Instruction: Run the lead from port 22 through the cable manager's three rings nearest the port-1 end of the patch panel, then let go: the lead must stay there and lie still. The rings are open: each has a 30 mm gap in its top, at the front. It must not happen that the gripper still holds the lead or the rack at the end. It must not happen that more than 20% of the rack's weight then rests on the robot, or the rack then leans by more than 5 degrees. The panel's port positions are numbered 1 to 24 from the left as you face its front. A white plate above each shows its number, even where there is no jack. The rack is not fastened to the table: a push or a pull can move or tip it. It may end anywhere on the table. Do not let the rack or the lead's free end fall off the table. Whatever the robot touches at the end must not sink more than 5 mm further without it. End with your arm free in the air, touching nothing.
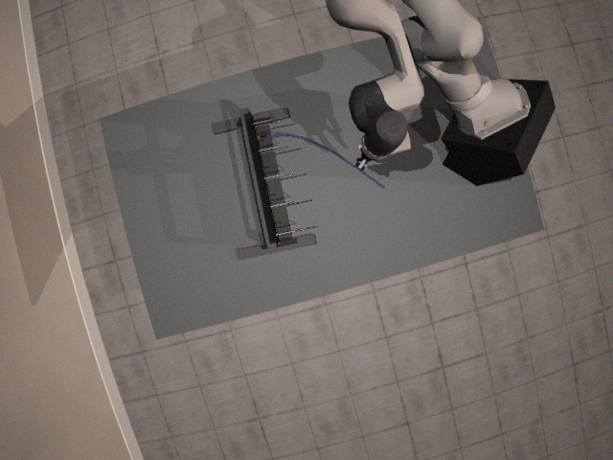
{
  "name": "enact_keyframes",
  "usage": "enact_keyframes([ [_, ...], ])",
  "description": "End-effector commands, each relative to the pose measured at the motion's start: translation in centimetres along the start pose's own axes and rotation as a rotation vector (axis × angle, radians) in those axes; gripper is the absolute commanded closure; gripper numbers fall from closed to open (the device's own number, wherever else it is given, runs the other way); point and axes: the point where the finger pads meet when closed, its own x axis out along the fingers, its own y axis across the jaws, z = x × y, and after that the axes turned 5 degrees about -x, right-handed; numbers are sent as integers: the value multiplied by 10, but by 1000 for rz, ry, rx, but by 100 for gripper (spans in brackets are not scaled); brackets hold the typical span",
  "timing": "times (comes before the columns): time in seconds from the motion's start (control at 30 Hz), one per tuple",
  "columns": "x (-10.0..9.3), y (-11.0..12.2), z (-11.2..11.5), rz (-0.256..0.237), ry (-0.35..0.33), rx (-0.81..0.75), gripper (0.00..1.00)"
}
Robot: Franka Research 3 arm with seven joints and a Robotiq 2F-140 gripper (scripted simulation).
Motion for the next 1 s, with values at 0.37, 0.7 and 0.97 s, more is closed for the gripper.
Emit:
enact_keyframes([
  [0.37,47,3,0,11,3,9,80],
  [0.7,83,4,0,11,3,9,80],
  [0.97,102,4,0,11,3,9,80],
])
